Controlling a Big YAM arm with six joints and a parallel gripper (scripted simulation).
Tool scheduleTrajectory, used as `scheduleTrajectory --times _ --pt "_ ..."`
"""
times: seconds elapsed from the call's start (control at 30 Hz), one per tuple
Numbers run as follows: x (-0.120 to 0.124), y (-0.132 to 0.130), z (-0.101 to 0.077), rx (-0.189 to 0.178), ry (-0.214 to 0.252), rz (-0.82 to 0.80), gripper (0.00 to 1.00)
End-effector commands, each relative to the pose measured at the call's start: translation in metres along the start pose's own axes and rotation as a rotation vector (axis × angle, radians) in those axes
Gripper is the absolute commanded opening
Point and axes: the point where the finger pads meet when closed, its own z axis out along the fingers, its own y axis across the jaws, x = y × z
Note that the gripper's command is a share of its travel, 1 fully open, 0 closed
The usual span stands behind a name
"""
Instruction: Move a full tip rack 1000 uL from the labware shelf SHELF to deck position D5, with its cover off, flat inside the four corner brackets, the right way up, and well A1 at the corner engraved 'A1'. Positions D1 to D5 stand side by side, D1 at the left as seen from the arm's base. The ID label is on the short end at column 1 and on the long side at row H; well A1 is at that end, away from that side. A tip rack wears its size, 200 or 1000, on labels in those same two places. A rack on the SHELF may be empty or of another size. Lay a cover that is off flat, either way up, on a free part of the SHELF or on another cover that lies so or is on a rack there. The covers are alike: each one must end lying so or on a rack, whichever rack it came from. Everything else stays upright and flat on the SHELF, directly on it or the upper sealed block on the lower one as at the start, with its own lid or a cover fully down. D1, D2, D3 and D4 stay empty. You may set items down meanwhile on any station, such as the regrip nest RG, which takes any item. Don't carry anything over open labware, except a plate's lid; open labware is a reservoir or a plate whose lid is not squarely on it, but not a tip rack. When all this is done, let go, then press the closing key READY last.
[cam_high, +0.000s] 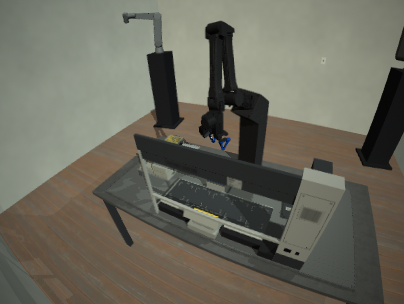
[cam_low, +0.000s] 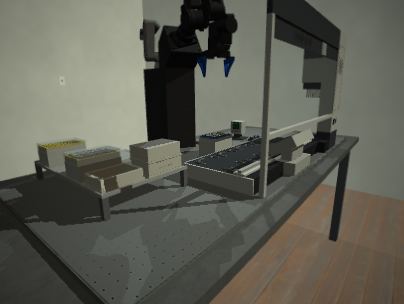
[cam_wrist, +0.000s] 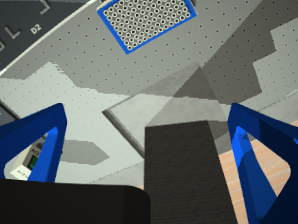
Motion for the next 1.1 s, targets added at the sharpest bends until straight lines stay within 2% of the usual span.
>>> scheduleTrajectory --times 0.0,0.1,0.6,1.07 --pt "-0.0087 -0.0012 -0.0013 0.003 -0.024 -0.106 1.00" --pt "-0.0087 -0.0012 -0.0013 0.003 -0.024 -0.126 1.00" --pt "-0.0087 -0.0010 -0.0013 0.006 -0.024 -0.426 1.00" --pt "-0.0033 -0.0035 -0.0015 0.010 -0.021 -0.611 1.00"
